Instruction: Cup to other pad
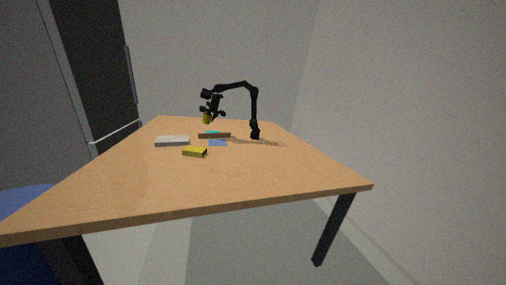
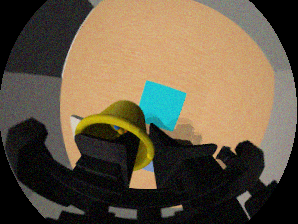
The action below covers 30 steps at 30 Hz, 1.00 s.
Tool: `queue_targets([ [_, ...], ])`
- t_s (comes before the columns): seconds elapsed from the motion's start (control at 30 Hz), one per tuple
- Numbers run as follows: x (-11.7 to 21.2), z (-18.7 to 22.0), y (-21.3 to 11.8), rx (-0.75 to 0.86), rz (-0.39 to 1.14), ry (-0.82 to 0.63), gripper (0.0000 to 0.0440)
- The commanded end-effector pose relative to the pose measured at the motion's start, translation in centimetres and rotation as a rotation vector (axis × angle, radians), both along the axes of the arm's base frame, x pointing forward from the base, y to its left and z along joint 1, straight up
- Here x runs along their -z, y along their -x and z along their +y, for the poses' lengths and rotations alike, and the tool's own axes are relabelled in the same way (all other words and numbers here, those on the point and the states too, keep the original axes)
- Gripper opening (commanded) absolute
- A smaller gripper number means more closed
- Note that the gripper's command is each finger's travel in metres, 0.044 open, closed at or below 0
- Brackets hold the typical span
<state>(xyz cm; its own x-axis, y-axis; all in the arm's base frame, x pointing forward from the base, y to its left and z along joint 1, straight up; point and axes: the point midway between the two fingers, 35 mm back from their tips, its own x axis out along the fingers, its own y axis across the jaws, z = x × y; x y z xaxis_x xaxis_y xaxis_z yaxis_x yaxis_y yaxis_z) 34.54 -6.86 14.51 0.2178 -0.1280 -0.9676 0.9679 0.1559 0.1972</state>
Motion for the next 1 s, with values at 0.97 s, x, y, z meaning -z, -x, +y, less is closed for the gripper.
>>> queue_targets([
  [0.97,8.1,-2.9,3.4,0.092,0.049,0.000,0.0107],
])
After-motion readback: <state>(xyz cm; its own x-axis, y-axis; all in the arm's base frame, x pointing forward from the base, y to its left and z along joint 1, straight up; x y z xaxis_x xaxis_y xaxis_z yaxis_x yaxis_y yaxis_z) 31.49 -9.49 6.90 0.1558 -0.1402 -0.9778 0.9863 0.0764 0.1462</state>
